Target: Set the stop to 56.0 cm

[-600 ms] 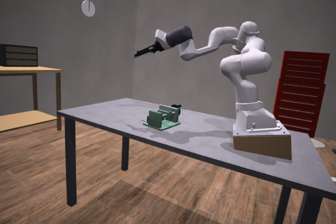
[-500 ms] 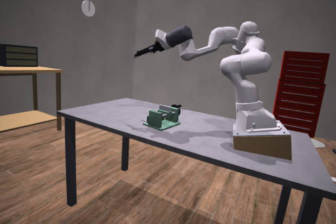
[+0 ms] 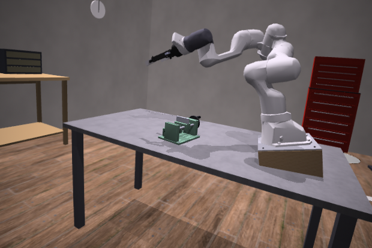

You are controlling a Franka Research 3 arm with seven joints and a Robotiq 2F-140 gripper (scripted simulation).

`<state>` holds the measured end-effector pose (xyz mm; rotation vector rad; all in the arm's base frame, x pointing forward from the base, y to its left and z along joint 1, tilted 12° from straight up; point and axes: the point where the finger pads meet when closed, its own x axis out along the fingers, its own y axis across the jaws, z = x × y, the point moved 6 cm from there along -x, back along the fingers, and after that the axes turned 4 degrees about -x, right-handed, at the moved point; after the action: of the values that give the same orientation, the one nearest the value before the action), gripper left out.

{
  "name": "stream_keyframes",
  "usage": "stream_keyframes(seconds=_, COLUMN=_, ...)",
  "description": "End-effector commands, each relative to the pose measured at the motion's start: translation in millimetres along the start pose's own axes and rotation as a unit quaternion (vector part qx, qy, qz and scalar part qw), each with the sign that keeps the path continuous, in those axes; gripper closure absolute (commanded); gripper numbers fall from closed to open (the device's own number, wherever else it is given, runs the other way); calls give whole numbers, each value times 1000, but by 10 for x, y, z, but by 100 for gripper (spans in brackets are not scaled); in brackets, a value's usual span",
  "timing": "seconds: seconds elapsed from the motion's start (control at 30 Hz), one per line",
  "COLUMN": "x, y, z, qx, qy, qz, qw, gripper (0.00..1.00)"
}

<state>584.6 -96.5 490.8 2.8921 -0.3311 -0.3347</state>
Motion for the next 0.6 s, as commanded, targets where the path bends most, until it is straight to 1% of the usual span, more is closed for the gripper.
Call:
stream_keyframes(seconds=0.0, x=-1, y=0, z=-1, qx=0, qy=0, qz=0, qw=1000, gripper=0)
stream_keyframes(seconds=0.5, x=-1, y=0, z=-1, qx=0, qy=0, qz=0, qw=1000, gripper=0)
stream_keyframes(seconds=0.53, x=1, y=7, z=5, qx=3, qy=-1, qz=1, qw=1000, gripper=0)
stream_keyframes(seconds=0.57, x=9, y=46, z=44, qx=19, qy=-10, qz=4, qw=1000, gripper=0)
